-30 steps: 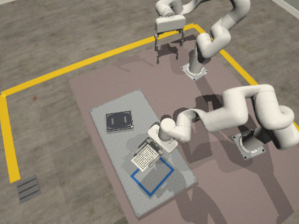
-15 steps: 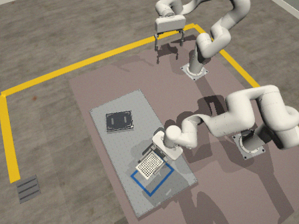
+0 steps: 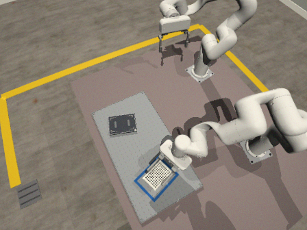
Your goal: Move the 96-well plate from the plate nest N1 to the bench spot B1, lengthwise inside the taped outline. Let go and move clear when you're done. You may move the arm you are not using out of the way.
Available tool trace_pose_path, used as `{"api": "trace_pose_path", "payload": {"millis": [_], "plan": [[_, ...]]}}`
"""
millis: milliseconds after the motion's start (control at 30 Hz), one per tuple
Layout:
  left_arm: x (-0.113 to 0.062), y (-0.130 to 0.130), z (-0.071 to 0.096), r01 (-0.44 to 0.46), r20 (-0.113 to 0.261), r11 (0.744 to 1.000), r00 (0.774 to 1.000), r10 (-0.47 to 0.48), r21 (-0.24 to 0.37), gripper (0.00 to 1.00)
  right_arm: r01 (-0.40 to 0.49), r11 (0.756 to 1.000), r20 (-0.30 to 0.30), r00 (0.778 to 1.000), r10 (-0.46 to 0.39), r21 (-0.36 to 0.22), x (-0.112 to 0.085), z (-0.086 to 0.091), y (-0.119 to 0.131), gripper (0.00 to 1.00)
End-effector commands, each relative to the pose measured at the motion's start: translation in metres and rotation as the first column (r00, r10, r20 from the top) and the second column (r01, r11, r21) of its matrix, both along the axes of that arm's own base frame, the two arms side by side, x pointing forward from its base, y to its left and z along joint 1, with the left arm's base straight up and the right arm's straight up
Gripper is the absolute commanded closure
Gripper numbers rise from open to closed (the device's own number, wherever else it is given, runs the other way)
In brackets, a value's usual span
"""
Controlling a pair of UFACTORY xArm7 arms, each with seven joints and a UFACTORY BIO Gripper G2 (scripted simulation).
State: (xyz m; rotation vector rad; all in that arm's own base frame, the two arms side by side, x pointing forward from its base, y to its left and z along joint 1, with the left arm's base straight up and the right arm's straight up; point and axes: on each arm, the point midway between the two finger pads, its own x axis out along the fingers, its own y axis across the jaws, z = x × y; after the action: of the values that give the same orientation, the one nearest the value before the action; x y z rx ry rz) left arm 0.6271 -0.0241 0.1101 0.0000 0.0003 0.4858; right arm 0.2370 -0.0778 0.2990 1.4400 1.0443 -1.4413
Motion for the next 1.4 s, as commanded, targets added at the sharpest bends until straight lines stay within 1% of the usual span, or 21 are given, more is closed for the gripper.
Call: {"api": "trace_pose_path", "payload": {"millis": [0, 900, 1000, 1367], "plan": [[0.001, 0.0, 0.002, 0.0, 0.005, 1.0, 1.0, 0.0, -0.001, 1.0, 0.0, 1.0, 0.002, 1.0, 0.0, -0.002, 0.0, 0.001, 0.0, 0.0], [0.002, -0.001, 0.002, 0.0, 0.005, 1.0, 1.0, 0.0, -0.001, 1.0, 0.0, 1.0, 0.002, 1.0, 0.0, -0.002, 0.0, 0.001, 0.0, 0.0], [0.002, -0.001, 0.001, 0.0, 0.005, 1.0, 1.0, 0.0, -0.001, 1.0, 0.0, 1.0, 0.002, 1.0, 0.0, -0.002, 0.0, 0.001, 0.0, 0.0], [0.002, -0.001, -0.018, 0.0, 0.004, 1.0, 1.0, 0.0, -0.001, 1.0, 0.0, 1.0, 0.002, 1.0, 0.0, -0.002, 0.0, 0.001, 0.0, 0.0]]}}
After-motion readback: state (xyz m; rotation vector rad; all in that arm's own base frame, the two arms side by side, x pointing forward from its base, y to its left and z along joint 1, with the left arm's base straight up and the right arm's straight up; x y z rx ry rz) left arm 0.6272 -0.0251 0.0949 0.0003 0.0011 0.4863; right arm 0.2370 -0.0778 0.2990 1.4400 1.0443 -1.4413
